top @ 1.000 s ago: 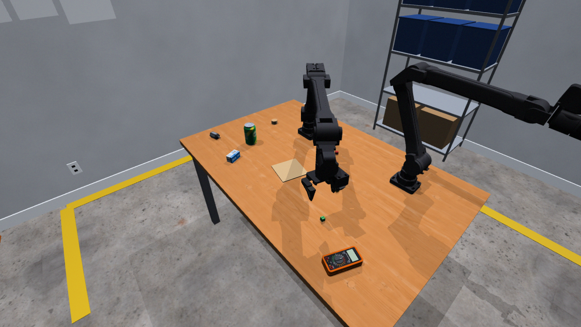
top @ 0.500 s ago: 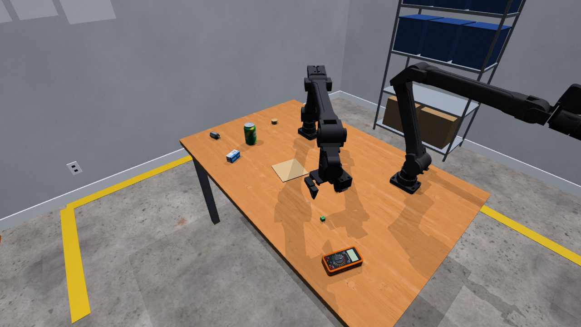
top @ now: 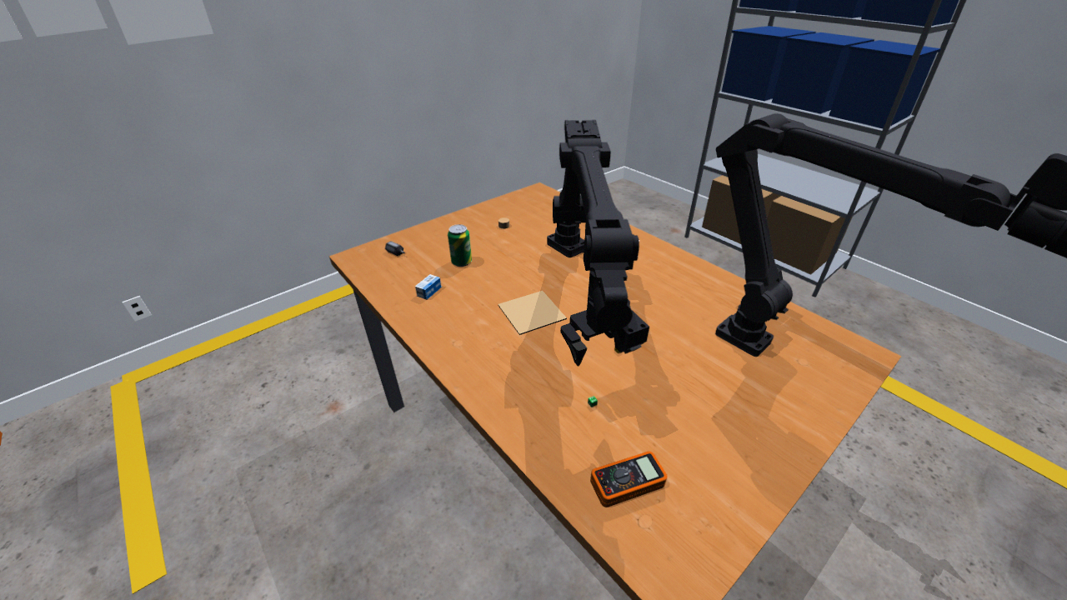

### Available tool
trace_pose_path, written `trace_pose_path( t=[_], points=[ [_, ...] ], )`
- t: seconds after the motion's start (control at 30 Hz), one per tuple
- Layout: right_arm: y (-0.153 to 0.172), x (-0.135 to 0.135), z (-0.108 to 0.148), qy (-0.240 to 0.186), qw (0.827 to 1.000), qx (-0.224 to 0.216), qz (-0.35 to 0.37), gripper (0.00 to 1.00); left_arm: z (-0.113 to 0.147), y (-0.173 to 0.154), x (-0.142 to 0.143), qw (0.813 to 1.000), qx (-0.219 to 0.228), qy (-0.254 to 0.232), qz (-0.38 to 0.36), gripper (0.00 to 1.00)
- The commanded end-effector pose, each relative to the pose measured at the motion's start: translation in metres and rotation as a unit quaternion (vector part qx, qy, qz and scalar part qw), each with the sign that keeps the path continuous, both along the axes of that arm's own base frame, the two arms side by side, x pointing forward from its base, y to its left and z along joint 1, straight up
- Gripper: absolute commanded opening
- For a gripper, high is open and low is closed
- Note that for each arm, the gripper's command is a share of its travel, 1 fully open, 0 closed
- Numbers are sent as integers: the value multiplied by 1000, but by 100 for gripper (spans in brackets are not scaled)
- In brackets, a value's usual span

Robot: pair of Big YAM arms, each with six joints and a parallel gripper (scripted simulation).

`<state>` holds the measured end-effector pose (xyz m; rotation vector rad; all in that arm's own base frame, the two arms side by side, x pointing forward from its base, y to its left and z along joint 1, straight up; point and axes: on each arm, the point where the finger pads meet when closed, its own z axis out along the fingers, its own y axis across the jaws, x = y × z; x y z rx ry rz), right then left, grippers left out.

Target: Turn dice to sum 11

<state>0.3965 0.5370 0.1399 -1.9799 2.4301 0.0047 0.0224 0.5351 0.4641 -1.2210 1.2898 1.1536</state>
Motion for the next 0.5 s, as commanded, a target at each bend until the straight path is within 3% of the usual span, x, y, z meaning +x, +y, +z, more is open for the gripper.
trace_pose_path(
  t=[0.0, 0.17, 0.33, 0.37, 0.4, 0.43, 0.47],
  points=[
    [9, 5, -2, -5, 1000, 5, -2, 100, 36, 10, -6, 999, 34, -7, 7, 100],
    [3, 0, -63, 2, 1000, -5, -2, 100, 36, 10, -6, 999, 34, -7, 7, 100],
    [3, 0, -76, 2, 1000, -5, -2, 100, 36, 10, -6, 999, 34, -7, 7, 100],
    [13, 8, -61, -10, 1000, 11, -2, 30, 36, 10, -6, 999, 34, -7, 7, 100],
    [16, 10, -50, -15, 1000, 19, -2, 30, 36, 10, -6, 999, 34, -7, 7, 100],
    [16, 10, -23, -26, 999, 34, -2, 30, 36, 10, -6, 999, 34, -7, 7, 100],
    [14, 8, -24, -23, 999, 29, -2, 30, 36, 10, -6, 999, 34, -7, 7, 100]
  ],
)
